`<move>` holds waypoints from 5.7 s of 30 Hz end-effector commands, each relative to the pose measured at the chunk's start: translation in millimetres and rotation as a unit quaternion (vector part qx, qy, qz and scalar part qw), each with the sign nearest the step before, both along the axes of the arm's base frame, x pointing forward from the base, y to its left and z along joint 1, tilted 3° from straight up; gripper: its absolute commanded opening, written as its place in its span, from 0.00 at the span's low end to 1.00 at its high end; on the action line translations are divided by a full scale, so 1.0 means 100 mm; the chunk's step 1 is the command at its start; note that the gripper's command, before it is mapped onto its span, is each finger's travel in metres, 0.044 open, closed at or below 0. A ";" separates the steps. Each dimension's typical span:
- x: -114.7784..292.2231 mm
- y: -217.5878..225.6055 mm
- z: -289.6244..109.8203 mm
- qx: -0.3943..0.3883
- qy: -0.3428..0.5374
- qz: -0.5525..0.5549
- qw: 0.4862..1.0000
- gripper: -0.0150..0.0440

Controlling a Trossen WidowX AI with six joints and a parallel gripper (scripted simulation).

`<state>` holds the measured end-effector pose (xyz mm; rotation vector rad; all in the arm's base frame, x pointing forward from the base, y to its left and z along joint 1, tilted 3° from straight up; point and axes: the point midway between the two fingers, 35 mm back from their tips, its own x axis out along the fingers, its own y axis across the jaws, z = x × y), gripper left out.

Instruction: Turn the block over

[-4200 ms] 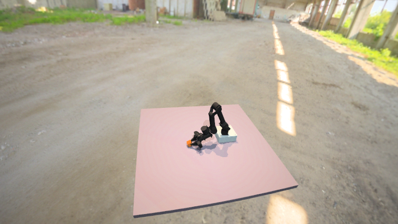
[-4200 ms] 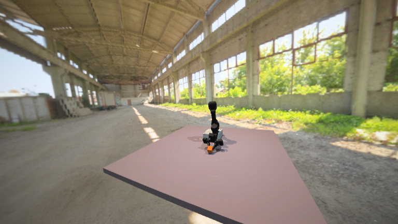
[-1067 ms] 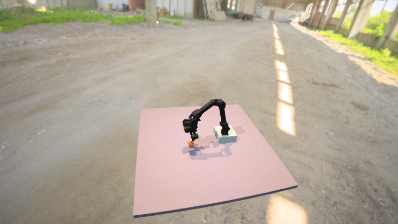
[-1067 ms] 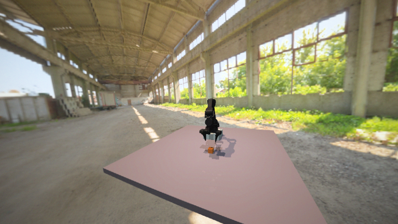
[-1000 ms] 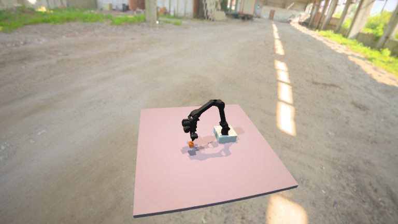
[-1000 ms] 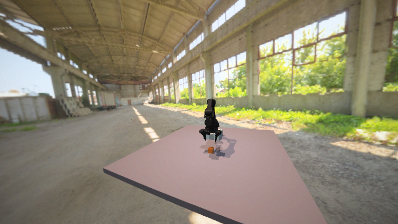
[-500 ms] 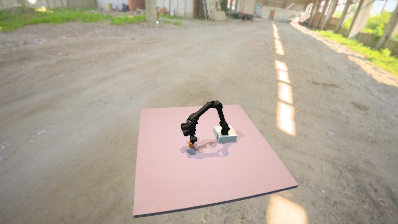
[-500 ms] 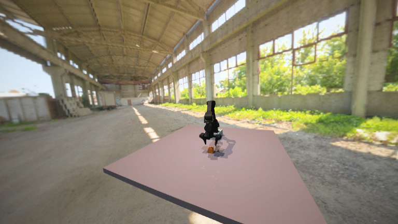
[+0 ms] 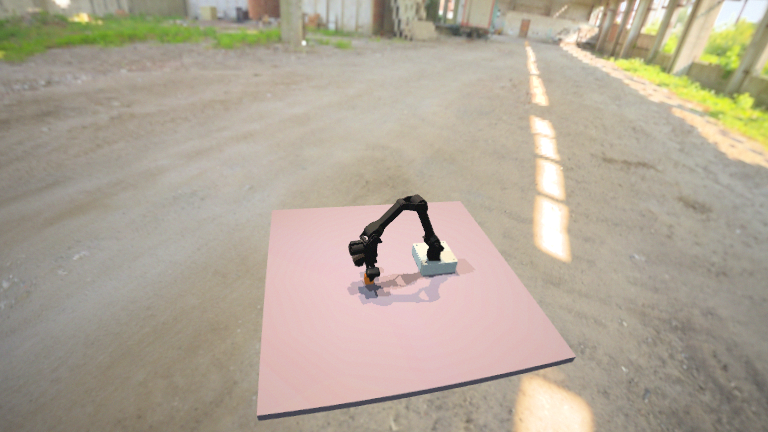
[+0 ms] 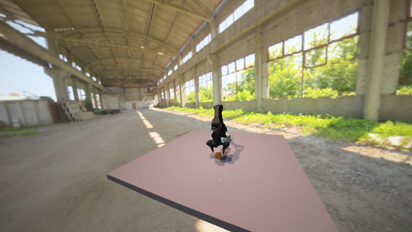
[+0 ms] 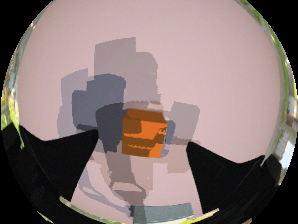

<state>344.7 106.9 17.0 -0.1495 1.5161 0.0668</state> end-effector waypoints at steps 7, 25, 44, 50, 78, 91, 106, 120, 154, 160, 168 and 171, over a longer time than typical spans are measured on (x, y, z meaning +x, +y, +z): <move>0.00 -0.01 -0.18 0.001 0.001 0.001 1.000 1.00; 0.00 -0.01 -0.20 0.001 0.001 0.001 1.000 0.50; -0.01 0.01 0.10 0.001 0.001 0.001 1.000 0.25; -0.01 0.01 0.09 0.002 -0.004 0.002 1.000 0.25; -0.03 0.01 -0.01 0.031 -0.218 0.015 0.975 0.25; -0.05 0.00 -0.01 0.037 -0.256 0.016 0.966 0.25; 0.07 0.05 -0.29 0.052 -0.354 0.026 0.933 0.25; 0.02 0.01 -0.35 0.065 -0.443 0.027 0.894 0.25; -0.08 -0.02 -0.28 0.071 -0.498 0.030 0.864 0.52; -0.08 -0.02 -0.28 0.071 -0.498 0.030 0.864 0.79; -0.08 -0.02 -0.28 0.071 -0.498 0.030 0.864 1.00; -0.08 -0.02 -0.28 0.071 -0.498 0.030 0.864 1.00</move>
